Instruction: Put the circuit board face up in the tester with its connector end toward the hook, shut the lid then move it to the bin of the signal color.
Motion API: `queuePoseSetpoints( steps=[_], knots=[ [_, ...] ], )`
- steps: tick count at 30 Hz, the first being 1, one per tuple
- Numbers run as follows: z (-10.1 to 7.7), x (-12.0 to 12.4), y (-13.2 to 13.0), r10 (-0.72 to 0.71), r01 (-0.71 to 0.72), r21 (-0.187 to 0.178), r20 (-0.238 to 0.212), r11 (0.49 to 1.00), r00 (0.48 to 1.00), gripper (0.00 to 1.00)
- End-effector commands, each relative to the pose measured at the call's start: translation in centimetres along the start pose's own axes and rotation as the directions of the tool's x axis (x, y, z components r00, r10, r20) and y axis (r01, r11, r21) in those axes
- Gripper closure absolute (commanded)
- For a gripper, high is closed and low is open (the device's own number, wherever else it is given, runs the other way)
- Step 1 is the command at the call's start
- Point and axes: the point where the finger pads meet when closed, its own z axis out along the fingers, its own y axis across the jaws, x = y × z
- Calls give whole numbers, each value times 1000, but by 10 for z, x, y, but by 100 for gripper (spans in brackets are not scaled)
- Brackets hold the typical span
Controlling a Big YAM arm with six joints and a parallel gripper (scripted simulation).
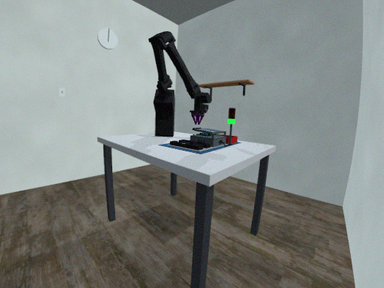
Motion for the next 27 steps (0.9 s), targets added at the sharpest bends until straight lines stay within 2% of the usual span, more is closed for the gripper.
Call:
queuePoseSetpoints(
  steps=[1, 9, 27],
  knots=[
    [1, 5, -3, 8, -8, 5, -3, 1000, 1000, 74],
    [2, 5, -3, 7, -7, 5, -2, 1000, 1000, 74],
    [19, 4, -2, 3, -3, 3, -2, 1000, 1000, 74]
  ],
)
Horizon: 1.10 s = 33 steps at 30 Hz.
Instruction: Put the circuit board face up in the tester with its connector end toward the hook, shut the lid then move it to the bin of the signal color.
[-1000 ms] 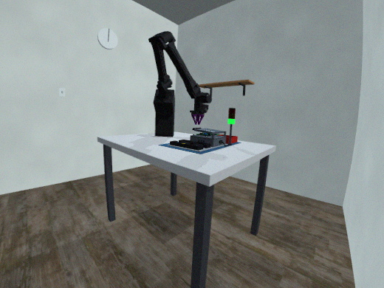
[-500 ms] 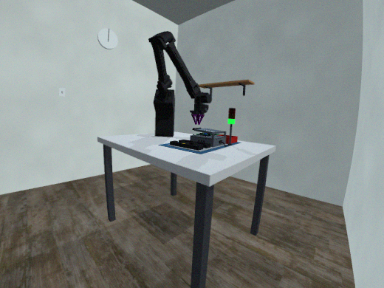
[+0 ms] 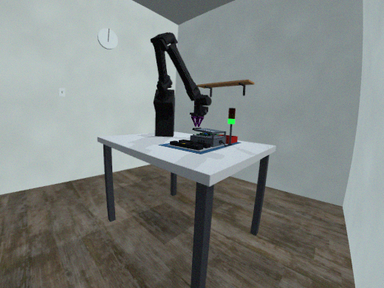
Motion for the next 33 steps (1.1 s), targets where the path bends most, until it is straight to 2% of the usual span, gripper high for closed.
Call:
queuePoseSetpoints(
  steps=[1, 5, 7, 24, 33],
  knots=[
    [3, 6, -6, 4, -4, 12, -4, 1000, 1000, 74],
    [3, 6, -6, 5, -5, 12, -5, 1000, 1000, 74],
    [2, 4, -2, -10, 10, 1, -1, 1000, 1000, 74],
    [2, 4, -2, -8, 8, 0, -2, 1000, 1000, 74],
    [17, 3, -3, -3, 3, 4, -2, 1000, 1000, 74]
  ],
)
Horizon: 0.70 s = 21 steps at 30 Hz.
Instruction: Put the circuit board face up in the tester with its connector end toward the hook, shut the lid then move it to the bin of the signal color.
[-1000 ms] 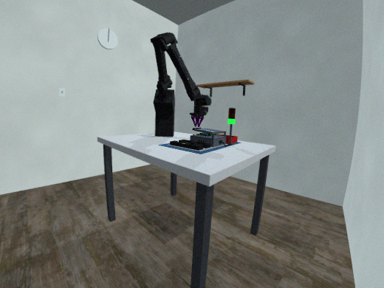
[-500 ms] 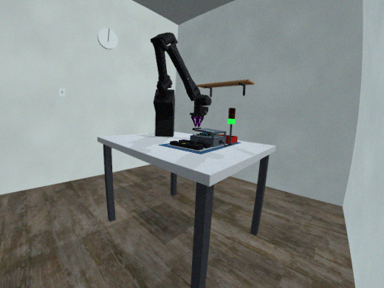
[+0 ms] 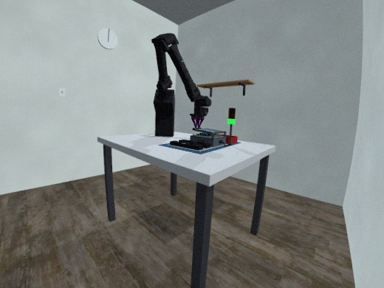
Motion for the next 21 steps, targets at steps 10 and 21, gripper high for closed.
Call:
queuePoseSetpoints(
  steps=[10, 21],
  knots=[
    [23, 4, -1, -2, 2, -2, -7, 1000, 1000, 74],
    [20, 7, -3, 2, -2, 4, -8, 1000, 1000, 74]
  ],
)
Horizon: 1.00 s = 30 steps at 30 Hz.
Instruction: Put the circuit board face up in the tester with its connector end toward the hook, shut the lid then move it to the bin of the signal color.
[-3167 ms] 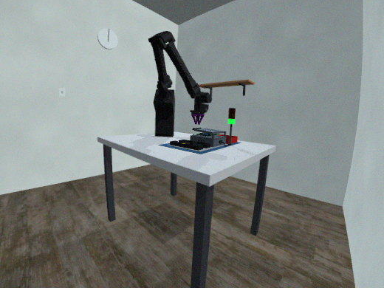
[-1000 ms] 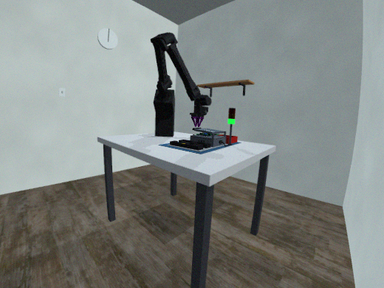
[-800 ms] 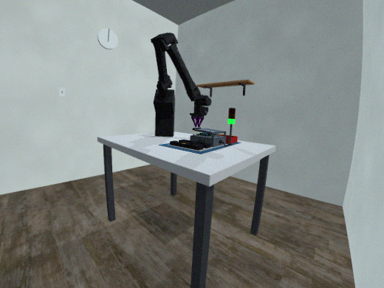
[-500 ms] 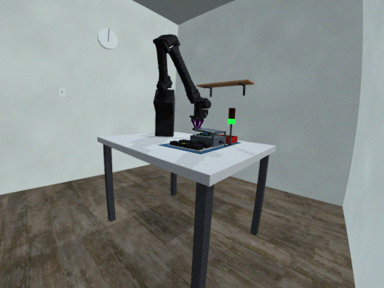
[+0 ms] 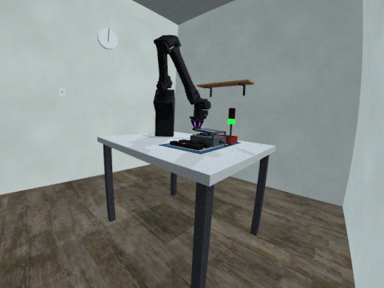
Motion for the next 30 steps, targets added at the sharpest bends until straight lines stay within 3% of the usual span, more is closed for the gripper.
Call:
queuePoseSetpoints(
  steps=[1, 10, 11, 30],
  knots=[
    [0, 6, -4, 5, -5, 8, -3, 1000, 1000, 74],
    [0, 6, -4, 7, -7, 8, -3, 1000, 1000, 74],
    [0, 6, -4, 7, -7, 8, -3, 1000, 1000, 100],
    [0, 5, -1, 5, -5, 3, -3, 1000, 1000, 100]
  ],
)
